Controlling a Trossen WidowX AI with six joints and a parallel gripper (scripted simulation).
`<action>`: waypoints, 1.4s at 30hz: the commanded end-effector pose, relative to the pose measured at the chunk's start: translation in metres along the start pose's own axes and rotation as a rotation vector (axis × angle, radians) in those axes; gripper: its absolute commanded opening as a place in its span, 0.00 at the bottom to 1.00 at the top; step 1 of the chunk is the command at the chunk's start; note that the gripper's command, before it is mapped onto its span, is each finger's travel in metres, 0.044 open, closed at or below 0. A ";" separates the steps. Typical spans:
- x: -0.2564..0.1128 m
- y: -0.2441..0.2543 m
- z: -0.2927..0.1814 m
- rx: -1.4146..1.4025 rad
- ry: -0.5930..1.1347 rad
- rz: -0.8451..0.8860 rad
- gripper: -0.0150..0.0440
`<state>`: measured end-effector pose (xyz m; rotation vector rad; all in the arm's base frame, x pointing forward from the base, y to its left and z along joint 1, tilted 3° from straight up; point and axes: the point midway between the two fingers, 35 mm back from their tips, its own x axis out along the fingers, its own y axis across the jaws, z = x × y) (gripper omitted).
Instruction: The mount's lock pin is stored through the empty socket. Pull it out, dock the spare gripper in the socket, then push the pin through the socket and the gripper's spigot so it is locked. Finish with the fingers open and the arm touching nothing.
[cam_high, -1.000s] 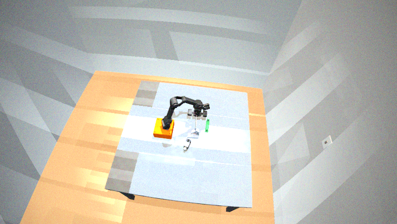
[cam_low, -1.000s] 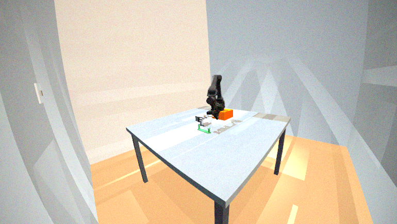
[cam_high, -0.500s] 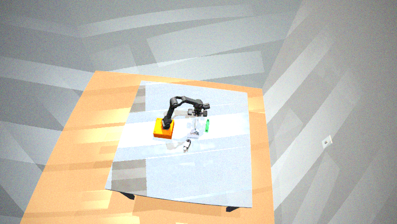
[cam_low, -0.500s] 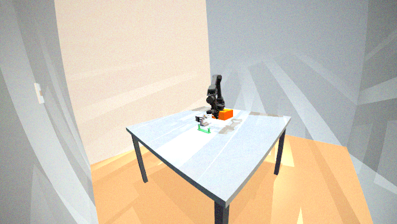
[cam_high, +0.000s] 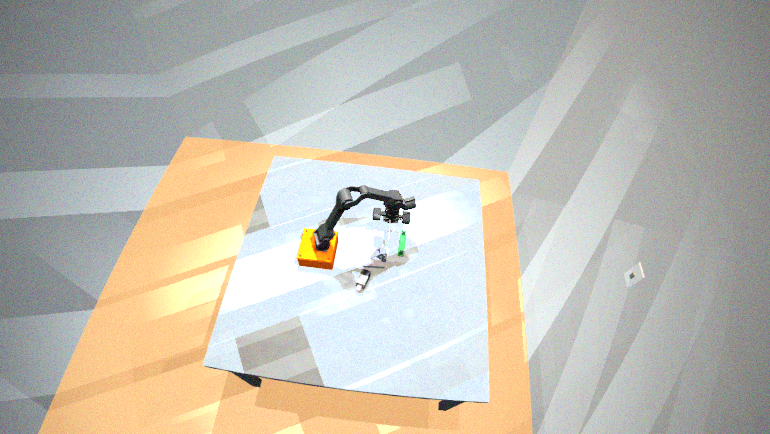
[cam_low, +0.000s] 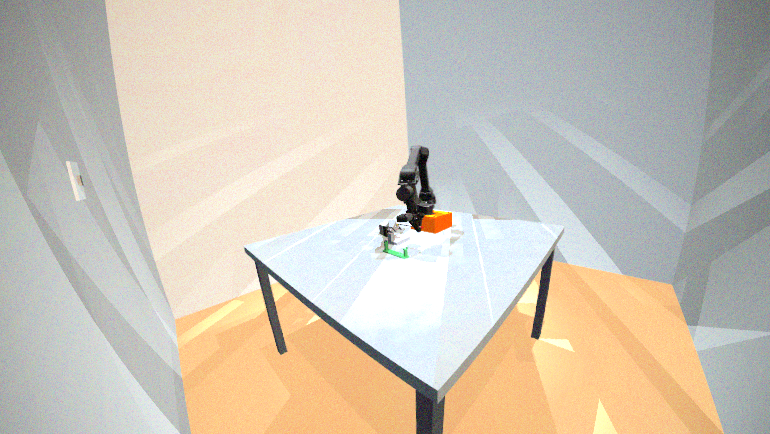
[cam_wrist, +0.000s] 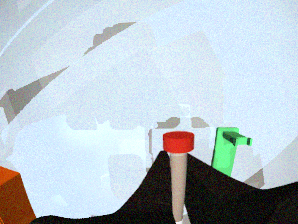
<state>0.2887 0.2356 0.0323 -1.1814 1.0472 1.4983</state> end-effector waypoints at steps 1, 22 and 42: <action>-0.002 -0.015 0.006 0.015 -0.001 -0.007 0.25; -0.003 -0.071 0.027 0.069 -0.006 -0.023 0.25; 0.014 -0.086 0.028 0.084 -0.010 -0.024 0.25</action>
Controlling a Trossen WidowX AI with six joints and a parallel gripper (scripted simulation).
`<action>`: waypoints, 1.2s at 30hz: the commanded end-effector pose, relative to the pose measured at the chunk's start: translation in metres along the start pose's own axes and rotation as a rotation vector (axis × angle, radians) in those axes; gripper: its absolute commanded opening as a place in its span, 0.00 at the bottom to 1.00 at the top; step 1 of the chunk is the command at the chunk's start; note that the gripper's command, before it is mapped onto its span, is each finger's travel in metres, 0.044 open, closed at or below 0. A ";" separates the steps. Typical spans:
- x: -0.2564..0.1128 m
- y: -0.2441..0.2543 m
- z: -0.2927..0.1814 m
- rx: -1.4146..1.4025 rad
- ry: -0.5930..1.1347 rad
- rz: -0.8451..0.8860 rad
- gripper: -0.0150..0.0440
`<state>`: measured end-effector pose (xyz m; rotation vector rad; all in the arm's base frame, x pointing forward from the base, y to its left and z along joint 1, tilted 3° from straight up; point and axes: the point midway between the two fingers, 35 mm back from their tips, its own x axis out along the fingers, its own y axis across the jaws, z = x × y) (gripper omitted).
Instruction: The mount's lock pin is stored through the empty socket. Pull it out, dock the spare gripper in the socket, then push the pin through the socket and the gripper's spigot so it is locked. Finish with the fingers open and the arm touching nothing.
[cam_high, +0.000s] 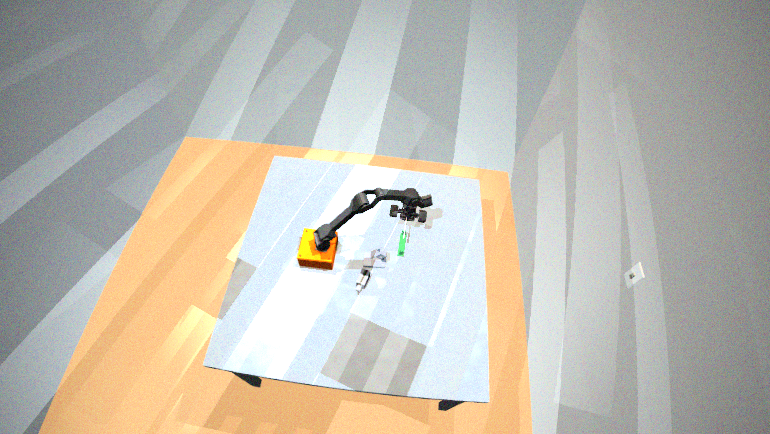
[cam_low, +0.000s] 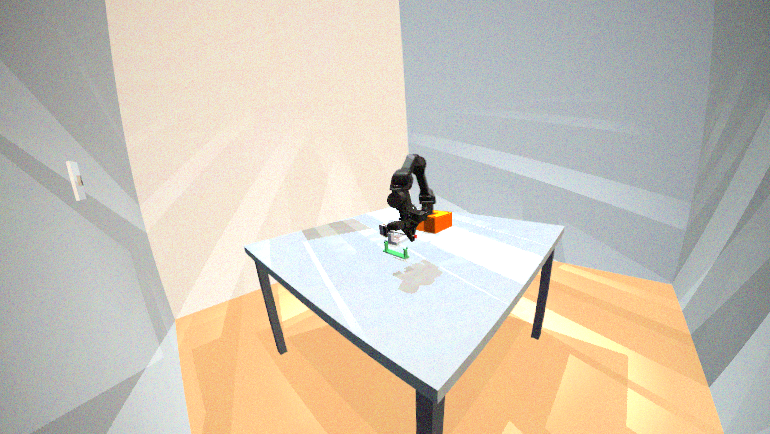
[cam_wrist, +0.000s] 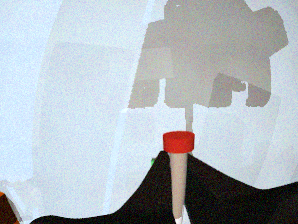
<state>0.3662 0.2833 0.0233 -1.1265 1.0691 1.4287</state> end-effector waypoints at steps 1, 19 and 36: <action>0.008 0.000 -0.002 0.006 0.001 0.002 0.25; 0.032 -0.002 -0.007 0.001 -0.010 -0.019 0.25; 0.055 -0.003 -0.011 -0.002 -0.019 -0.038 0.25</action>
